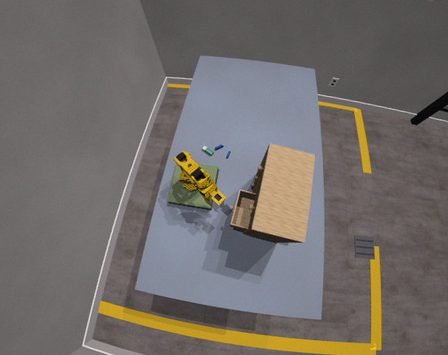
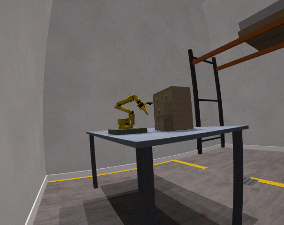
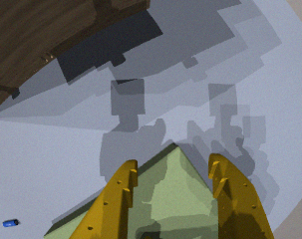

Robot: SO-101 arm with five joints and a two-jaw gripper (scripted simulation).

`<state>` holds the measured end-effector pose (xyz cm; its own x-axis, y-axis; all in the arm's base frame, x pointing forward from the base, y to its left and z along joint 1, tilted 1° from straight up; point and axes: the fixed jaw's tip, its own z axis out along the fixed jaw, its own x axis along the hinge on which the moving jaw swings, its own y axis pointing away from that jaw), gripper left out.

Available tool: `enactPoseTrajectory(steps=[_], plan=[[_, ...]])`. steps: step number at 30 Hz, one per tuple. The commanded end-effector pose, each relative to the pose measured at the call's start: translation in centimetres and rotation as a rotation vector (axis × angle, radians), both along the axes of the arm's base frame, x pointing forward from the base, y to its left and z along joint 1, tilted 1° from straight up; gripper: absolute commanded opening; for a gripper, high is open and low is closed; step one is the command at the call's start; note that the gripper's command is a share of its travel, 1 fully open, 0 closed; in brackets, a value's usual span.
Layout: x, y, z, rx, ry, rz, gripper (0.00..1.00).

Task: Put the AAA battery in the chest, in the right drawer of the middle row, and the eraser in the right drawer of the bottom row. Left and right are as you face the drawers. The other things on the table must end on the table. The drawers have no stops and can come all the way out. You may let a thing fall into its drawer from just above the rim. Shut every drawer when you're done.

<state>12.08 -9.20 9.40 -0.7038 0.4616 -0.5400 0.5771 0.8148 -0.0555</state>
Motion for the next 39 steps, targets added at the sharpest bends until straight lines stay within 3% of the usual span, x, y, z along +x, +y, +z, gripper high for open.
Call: enactPoseTrajectory(steps=[1,13,20,28,32,39], plan=[[-0.3,0.0,0.1,0.054,0.016,-0.061,0.21],[-0.3,0.0,0.1,0.054,0.016,-0.061,0.21],[-0.1,-0.1,6.6,-0.106,-0.186,-0.061,0.21],[-2.1,1.6,13.2,-0.287,-0.418,-0.06,0.2],[-2.5,1.9,14.0,-0.312,-0.451,-0.06,0.2],[-2.5,1.9,14.0,-0.312,-0.451,-0.06,0.19]])
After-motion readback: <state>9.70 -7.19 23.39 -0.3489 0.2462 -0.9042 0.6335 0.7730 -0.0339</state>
